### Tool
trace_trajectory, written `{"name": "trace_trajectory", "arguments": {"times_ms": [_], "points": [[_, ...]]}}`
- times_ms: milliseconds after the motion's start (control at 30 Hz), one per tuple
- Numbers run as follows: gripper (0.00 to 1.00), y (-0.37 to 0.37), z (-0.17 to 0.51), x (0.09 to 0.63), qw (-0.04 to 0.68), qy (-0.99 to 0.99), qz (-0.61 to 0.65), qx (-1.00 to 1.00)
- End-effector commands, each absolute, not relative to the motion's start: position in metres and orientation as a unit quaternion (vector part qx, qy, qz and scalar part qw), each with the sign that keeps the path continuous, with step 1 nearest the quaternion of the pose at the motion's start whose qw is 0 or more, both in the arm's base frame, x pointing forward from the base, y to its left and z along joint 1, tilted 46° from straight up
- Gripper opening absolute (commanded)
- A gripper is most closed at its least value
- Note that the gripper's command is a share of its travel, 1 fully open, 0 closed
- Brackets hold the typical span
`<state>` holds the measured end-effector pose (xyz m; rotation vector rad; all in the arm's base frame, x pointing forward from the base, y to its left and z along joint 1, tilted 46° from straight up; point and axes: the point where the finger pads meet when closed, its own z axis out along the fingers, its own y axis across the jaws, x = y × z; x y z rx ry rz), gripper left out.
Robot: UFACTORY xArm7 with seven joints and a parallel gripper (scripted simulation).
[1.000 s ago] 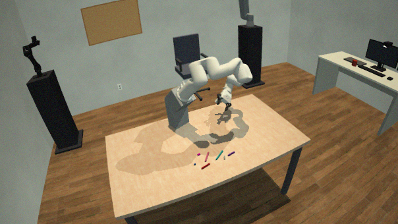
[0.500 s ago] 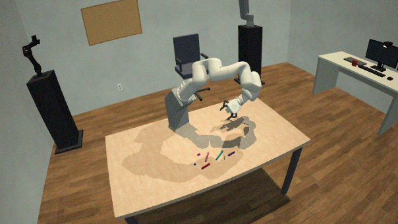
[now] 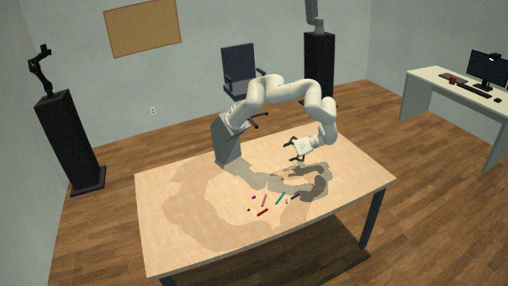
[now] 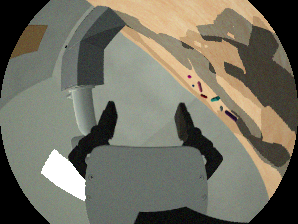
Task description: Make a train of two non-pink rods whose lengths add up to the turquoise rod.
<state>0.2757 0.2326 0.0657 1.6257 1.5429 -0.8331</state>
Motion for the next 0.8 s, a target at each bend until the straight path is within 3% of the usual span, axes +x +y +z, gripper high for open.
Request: {"name": "trace_trajectory", "arguments": {"times_ms": [0,33,433,600,767], "points": [[1.0,0.228,0.072,0.284,0.353,0.59,-0.317,0.653],[1.0,0.216,0.083,0.296,0.322,0.562,-0.306,0.698],[1.0,0.216,0.083,0.296,0.322,0.562,-0.306,0.698],[1.0,0.19,0.104,0.319,0.261,0.497,-0.278,0.78],[1.0,0.188,0.106,0.32,0.257,0.492,-0.275,0.785]]}}
